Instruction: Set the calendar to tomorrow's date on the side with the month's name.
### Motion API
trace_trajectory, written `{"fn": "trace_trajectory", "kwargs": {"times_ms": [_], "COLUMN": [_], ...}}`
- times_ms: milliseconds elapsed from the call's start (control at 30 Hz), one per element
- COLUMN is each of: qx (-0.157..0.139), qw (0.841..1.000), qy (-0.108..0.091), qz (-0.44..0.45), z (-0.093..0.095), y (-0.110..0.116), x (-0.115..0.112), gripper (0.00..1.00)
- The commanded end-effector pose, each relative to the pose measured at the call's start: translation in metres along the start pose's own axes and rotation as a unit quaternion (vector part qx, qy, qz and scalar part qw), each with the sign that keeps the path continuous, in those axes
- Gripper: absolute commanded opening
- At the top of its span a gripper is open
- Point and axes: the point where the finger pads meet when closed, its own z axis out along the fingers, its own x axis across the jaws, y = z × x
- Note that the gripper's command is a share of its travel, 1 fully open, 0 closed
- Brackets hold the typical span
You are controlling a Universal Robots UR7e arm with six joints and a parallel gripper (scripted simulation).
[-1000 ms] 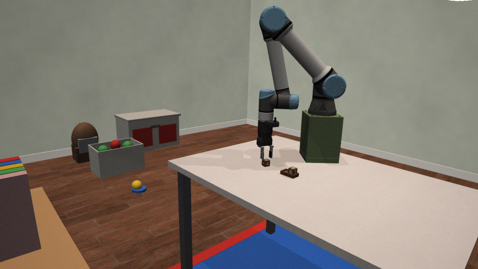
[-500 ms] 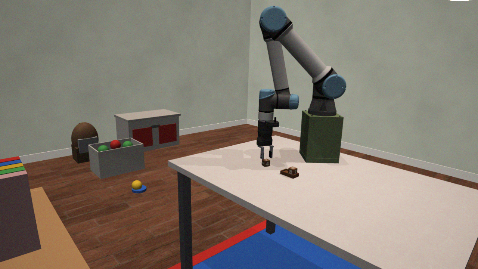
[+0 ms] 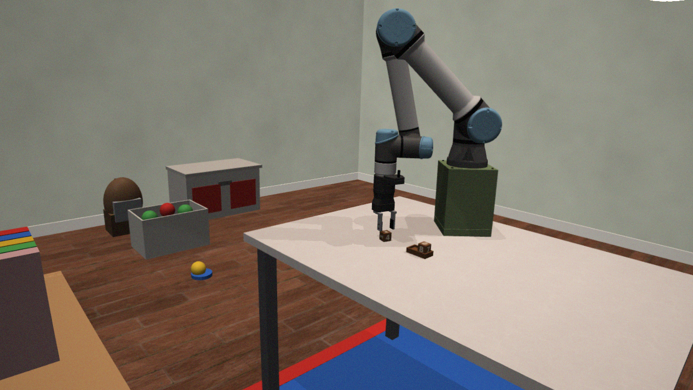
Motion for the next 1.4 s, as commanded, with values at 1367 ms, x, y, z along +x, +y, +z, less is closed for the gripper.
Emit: {"fn": "trace_trajectory", "kwargs": {"times_ms": [1367], "qx": [-0.001], "qw": [1.0], "qy": [0.002], "qz": [-0.001], "z": [0.0064], "y": [0.0007], "x": [0.0025], "gripper": [0.9]}}
